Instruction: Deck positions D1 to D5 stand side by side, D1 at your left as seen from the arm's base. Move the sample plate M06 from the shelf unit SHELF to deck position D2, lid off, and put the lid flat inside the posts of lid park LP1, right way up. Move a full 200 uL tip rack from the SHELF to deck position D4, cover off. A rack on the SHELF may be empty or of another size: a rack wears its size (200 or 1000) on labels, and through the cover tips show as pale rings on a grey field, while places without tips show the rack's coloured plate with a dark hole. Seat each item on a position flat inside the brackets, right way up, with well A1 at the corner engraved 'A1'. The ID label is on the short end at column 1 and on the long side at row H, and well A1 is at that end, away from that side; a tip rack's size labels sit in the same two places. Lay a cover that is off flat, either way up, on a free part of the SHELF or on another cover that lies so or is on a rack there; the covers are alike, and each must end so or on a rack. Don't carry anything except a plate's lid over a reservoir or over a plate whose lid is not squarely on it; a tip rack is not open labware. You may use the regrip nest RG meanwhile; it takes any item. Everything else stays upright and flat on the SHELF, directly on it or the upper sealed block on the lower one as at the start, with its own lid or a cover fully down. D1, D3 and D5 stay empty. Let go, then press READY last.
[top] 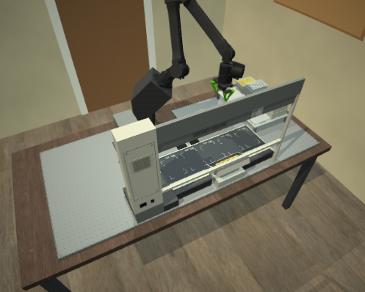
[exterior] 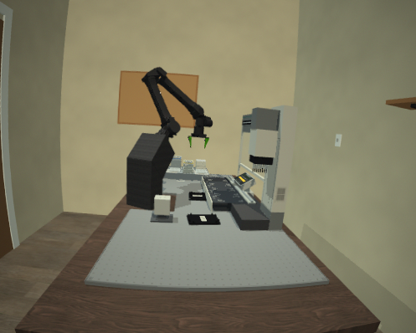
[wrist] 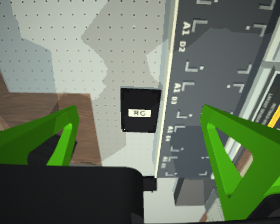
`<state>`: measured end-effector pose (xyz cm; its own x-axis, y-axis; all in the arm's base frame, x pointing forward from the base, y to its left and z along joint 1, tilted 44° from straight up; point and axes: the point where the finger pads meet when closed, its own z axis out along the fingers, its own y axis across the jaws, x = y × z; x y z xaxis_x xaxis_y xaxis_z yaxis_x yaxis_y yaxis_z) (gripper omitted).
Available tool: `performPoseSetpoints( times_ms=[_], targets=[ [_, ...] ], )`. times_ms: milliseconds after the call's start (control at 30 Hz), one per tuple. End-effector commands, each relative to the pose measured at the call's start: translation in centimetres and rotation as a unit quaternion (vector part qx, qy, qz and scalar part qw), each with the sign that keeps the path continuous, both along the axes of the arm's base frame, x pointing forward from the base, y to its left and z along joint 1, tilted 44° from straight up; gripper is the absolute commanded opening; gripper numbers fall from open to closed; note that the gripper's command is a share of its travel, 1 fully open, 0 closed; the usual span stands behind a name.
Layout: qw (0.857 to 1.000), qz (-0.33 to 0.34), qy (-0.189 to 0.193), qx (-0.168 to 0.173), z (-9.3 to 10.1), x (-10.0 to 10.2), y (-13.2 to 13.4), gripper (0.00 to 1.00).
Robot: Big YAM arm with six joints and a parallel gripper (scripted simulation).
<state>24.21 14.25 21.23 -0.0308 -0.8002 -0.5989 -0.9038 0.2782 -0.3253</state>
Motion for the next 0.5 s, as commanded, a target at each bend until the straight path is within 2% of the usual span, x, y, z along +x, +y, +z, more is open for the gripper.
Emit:
performPoseSetpoints(
  times_ms=[0,467],
  targets=[
    [0.999,-0.013,-0.017,0.029,4.0,1.1,1.9,1.0],
    [0.999,-0.012,-0.015,0.035,7.9,1.2,6.8,1.0]
  ],
)
